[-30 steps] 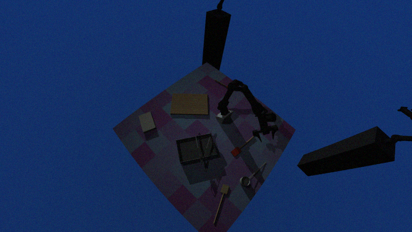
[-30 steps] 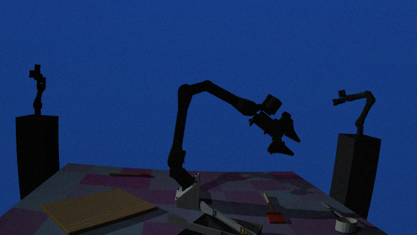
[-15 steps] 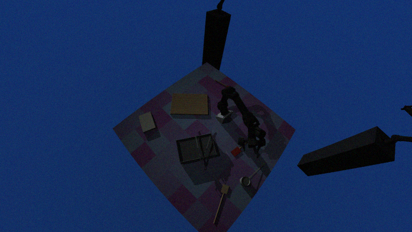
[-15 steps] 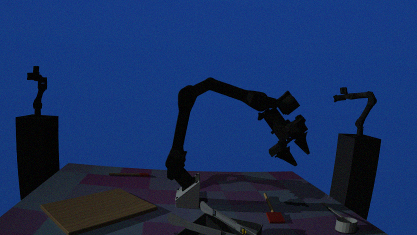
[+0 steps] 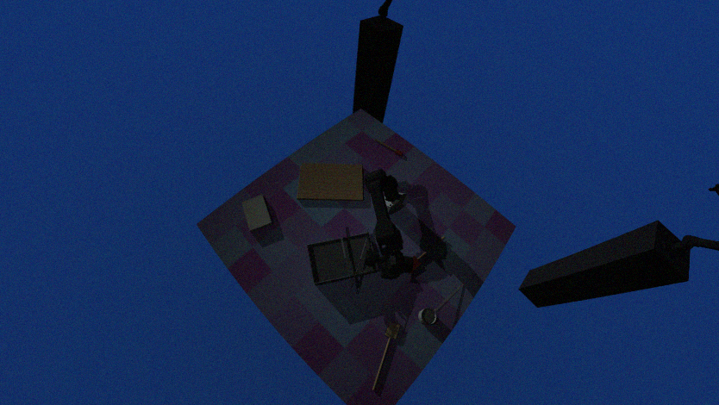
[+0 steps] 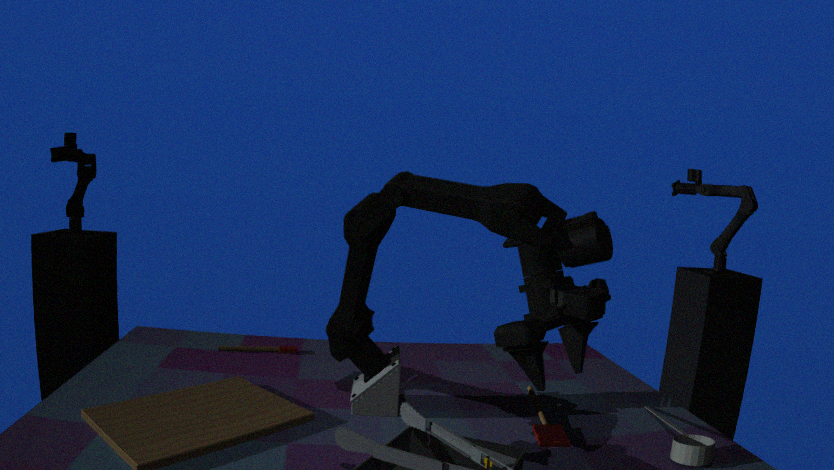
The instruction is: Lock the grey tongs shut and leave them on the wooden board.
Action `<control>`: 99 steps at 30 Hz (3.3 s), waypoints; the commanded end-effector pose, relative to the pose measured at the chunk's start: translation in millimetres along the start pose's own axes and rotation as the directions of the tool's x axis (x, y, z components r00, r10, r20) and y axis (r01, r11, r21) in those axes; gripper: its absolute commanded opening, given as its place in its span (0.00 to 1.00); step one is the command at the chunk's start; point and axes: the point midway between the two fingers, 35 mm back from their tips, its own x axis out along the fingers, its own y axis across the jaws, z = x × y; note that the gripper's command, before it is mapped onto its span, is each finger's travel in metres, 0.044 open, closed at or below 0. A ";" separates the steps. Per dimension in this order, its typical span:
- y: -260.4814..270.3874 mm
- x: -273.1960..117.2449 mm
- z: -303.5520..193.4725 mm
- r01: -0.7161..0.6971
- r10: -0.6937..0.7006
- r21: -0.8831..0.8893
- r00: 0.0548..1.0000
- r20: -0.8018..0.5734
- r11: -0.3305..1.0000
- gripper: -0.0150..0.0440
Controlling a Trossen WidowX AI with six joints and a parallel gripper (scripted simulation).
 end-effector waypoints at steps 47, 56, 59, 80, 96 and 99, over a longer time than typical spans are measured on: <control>-144.1 48.6 -39.7 0.028 -0.075 -0.161 0.952 -0.295 0.987 1.00; -145.7 62.9 -43.1 0.028 -0.076 -0.161 0.952 -0.295 0.987 1.00; -146.2 67.6 -44.4 0.029 -0.076 -0.161 0.952 -0.295 0.987 1.00; -149.3 99.7 -55.7 0.030 -0.078 -0.161 0.952 -0.296 0.986 1.00; -150.9 120.7 -65.8 0.032 -0.080 -0.161 0.951 -0.298 0.986 1.00; -151.2 118.0 -63.7 0.029 -0.074 -0.151 0.952 -0.297 0.988 0.91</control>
